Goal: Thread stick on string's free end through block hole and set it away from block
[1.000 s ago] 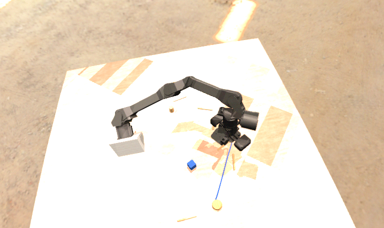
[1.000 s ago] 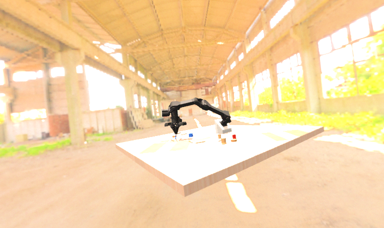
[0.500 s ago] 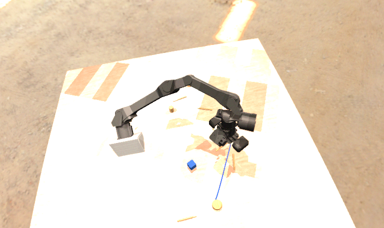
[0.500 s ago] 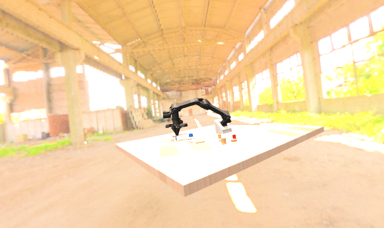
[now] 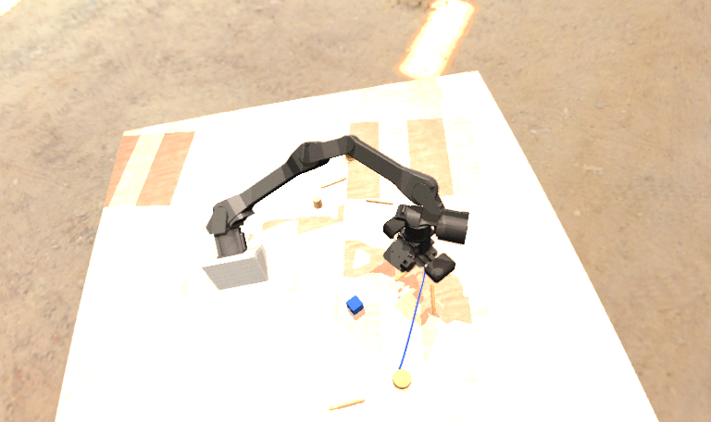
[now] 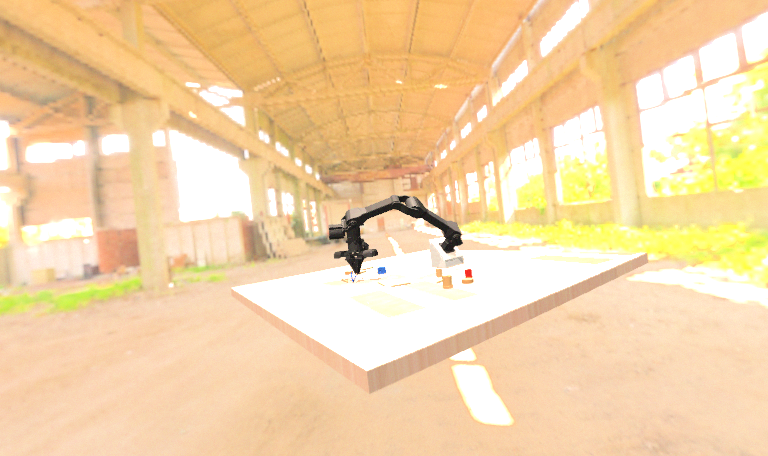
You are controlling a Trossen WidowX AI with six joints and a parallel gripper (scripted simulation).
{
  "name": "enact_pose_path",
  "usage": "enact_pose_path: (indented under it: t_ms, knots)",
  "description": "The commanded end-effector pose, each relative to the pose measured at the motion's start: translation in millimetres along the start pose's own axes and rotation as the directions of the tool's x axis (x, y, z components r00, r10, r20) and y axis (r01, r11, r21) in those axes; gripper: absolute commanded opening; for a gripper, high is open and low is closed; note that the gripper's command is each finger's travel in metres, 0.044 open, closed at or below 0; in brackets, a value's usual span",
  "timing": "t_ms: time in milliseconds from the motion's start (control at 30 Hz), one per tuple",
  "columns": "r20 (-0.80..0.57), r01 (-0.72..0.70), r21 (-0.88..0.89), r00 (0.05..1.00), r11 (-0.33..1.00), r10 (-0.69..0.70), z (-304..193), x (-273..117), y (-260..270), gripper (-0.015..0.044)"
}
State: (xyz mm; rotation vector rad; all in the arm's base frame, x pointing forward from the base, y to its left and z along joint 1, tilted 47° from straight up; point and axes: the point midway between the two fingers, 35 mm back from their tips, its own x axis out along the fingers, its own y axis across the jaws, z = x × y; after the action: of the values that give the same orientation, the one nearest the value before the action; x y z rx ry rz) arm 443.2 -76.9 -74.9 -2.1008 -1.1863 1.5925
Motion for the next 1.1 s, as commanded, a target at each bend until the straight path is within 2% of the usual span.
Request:
enact_pose_path:
  t_ms: [0,1067]
  knots:
    - [0.001,0.008,0.003,1.000,1.000,-0.008,1,5,-6,0.0000]
    - [-0.002,0.011,0.006,1.000,1.000,-0.011,16,19,-18,0.0000]
